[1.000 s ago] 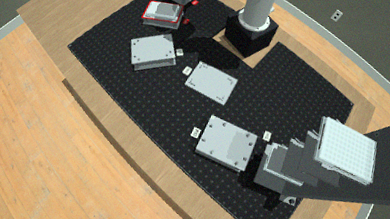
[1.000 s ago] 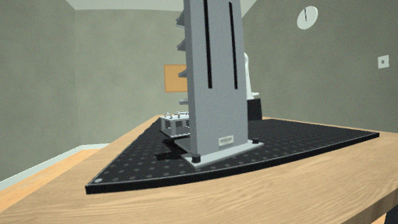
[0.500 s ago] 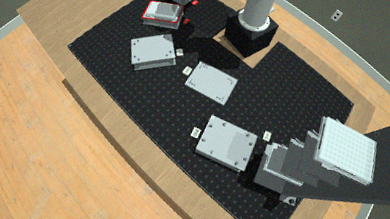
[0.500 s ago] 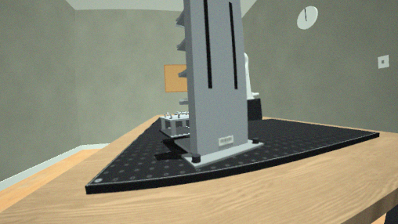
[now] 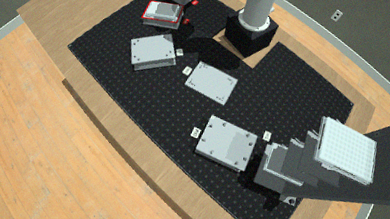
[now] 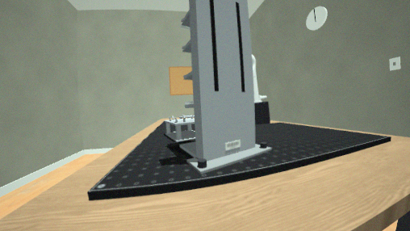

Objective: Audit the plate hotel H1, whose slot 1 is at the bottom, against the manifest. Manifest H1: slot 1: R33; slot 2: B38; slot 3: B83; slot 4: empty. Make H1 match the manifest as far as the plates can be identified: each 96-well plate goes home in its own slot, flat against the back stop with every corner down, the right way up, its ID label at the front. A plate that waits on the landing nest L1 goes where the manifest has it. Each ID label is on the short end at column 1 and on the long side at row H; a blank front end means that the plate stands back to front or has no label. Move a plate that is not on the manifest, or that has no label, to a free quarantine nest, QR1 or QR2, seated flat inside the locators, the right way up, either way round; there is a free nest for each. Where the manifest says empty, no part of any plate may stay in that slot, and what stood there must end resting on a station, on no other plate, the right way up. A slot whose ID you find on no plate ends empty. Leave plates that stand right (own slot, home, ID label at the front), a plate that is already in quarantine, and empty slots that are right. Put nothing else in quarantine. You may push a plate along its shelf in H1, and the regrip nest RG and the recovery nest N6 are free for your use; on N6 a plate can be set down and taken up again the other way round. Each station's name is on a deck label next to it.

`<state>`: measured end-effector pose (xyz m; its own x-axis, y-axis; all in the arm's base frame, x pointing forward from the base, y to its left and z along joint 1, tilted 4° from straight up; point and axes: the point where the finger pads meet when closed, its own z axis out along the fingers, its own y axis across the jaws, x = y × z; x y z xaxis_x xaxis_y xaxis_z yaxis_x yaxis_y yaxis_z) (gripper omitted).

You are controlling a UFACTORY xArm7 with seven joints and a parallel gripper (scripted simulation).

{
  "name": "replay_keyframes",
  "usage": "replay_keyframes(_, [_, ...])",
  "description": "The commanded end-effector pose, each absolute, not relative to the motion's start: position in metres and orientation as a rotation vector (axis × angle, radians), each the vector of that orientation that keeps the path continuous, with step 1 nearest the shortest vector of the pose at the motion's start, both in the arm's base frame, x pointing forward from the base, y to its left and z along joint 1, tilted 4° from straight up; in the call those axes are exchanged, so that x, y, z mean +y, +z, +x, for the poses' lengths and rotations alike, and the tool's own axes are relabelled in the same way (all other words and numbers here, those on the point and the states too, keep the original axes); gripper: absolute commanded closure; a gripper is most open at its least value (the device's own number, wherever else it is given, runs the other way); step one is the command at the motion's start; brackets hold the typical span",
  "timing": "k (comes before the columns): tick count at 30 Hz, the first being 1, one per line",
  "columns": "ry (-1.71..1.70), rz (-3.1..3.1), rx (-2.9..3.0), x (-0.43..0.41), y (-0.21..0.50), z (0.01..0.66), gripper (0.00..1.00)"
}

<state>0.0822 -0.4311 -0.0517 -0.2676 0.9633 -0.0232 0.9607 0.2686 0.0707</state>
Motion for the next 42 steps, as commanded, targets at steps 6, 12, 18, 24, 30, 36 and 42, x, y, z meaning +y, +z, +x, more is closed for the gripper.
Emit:
replay_keyframes(6, [0.061,1.862,2.450,-0.433,-0.050,0.082,0.00])
replay_keyframes(12, [0.062,1.862,2.450,-0.433,-0.041,0.081,0.00])
replay_keyframes(18, [0.062,1.862,2.450,-0.433,-0.031,0.081,0.00])
replay_keyframes(24, [0.062,1.862,2.450,-0.432,-0.024,0.080,0.00])
replay_keyframes(30, [0.062,1.861,2.450,-0.432,-0.014,0.079,0.00])
replay_keyframes(36, [0.062,1.861,2.450,-0.432,-0.004,0.079,0.00])
replay_keyframes(42, [0.062,1.861,2.450,-0.432,0.003,0.078,0.00])
